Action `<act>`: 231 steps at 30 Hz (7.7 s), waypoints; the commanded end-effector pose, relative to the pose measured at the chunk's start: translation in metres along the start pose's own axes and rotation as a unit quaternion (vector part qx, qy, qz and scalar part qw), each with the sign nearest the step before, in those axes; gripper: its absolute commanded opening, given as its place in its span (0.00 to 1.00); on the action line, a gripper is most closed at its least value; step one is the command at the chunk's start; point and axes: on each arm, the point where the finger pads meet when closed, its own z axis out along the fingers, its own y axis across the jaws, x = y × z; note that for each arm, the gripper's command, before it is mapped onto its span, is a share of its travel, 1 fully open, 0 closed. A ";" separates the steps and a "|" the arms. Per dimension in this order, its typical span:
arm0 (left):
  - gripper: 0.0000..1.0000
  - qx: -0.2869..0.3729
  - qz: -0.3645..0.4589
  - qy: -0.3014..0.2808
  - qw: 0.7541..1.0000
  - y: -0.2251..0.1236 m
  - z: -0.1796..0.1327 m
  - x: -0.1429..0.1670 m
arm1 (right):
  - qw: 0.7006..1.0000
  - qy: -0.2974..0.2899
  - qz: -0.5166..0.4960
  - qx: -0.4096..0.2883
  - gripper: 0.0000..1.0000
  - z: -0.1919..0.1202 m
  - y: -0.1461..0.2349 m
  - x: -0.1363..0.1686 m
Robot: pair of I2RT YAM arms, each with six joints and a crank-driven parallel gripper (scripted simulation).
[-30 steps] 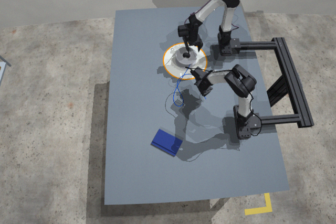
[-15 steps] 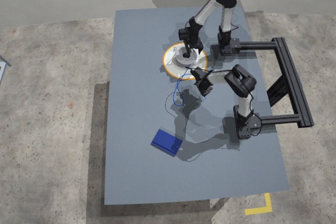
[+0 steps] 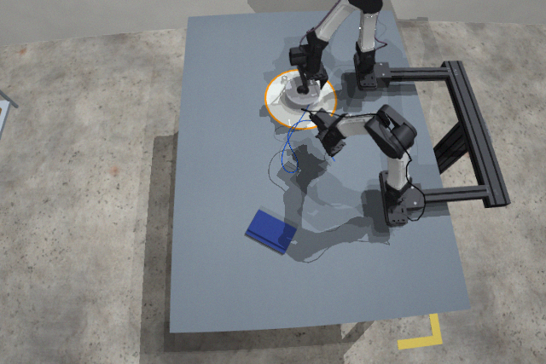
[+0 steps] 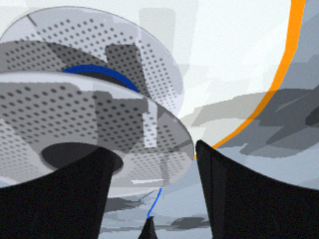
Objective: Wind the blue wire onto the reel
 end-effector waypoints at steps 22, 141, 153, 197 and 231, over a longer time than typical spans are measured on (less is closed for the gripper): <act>0.00 -0.007 0.002 -0.009 1.000 0.001 -0.002 -0.007 | 0.997 -0.005 -0.071 -0.013 0.50 0.001 0.010 -0.012; 0.00 -0.004 0.009 -0.017 1.000 0.002 -0.005 -0.013 | 0.872 0.009 -0.489 -0.003 0.77 -0.047 0.005 -0.010; 0.00 -0.004 0.009 -0.017 1.000 0.001 -0.004 -0.011 | 0.984 0.012 -0.178 0.001 0.77 -0.044 0.000 0.000; 0.00 -0.004 0.015 -0.017 1.000 0.001 -0.005 -0.010 | 1.000 -0.005 0.000 -0.013 0.77 0.000 0.004 -0.002; 0.00 -0.004 0.012 -0.013 1.000 0.002 -0.006 -0.015 | 0.998 -0.005 -0.055 -0.013 0.50 0.000 0.004 -0.009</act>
